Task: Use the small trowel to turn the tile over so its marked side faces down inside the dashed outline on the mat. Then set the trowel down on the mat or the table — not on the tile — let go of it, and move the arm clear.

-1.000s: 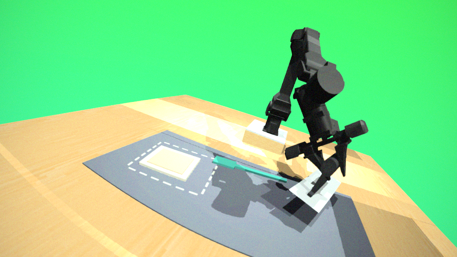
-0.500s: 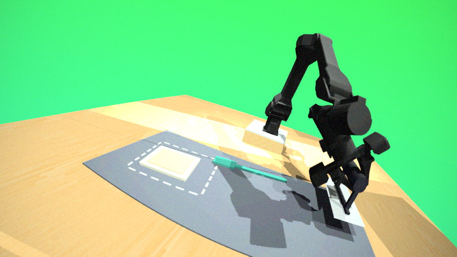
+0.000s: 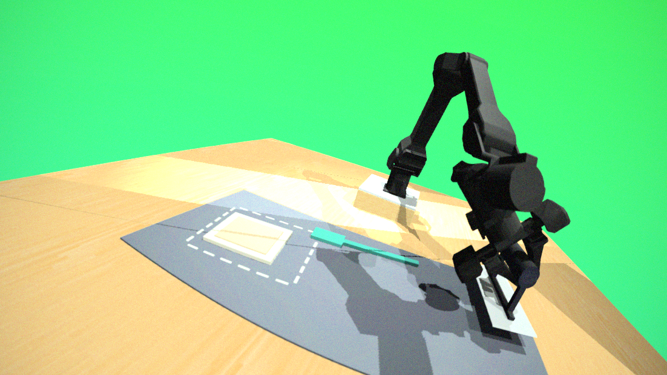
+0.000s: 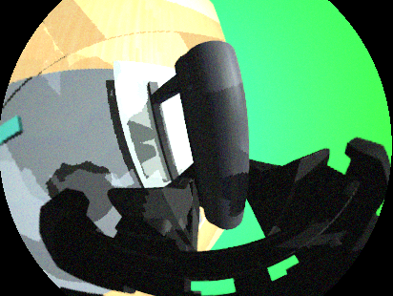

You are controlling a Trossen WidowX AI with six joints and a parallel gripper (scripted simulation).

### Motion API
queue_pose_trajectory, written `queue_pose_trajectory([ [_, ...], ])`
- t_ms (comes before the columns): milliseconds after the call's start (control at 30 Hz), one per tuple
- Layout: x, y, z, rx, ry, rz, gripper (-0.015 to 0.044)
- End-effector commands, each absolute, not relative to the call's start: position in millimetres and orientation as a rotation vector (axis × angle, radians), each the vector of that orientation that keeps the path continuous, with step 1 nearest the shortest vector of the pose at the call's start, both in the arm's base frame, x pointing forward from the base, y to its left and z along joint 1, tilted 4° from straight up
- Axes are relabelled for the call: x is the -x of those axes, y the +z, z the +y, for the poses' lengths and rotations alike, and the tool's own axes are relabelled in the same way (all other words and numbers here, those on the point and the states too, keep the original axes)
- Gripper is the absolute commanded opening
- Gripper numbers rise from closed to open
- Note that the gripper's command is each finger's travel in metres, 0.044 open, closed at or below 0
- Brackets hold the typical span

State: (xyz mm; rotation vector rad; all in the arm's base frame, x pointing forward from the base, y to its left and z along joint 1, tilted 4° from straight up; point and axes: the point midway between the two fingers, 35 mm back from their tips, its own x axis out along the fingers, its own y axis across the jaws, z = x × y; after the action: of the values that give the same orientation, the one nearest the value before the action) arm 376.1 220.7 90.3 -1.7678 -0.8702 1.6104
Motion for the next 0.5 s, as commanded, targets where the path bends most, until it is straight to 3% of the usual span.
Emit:
queue_pose_trajectory([
  [0,-376.3,85.0,221.8,1.762,1.608,-0.881,0.0],
  [467,-378.7,65.1,222.5,1.764,1.609,-0.879,0.0],
])
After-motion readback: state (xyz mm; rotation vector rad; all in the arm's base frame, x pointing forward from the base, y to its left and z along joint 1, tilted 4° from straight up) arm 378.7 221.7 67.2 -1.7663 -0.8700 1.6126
